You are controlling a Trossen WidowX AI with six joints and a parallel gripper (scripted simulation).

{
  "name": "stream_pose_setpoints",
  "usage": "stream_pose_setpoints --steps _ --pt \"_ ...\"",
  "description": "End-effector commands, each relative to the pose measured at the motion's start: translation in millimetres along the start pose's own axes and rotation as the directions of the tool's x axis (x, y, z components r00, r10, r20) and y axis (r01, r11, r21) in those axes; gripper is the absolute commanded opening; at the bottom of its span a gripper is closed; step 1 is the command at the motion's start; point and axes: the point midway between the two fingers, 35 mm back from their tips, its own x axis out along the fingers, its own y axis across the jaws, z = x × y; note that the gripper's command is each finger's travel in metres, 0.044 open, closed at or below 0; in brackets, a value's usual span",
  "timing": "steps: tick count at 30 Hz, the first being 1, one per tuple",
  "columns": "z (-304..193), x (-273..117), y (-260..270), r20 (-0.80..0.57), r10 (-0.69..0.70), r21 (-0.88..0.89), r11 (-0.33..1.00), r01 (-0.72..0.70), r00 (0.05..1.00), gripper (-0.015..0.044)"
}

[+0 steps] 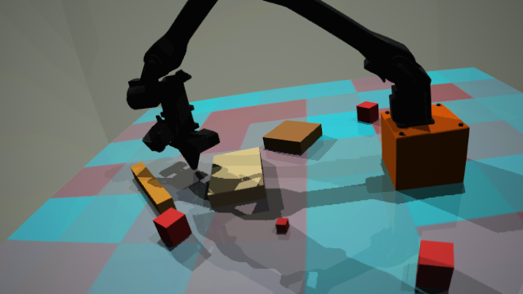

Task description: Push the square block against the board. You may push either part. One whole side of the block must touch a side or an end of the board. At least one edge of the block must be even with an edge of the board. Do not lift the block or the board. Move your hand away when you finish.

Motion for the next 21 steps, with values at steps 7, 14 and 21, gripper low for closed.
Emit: stream_pose_setpoints --steps 7,14,21 --pt "13 -1 3 0.003 -0.002 0.006 1.000 0.002 1.000 0.0000" --pt "22 -1 6 0.004 -0.001 0.006 1.000 0.001 1.000 0.0000" --pt "18 -1 6 0.004 -0.001 0.006 1.000 0.001 1.000 0.0000"
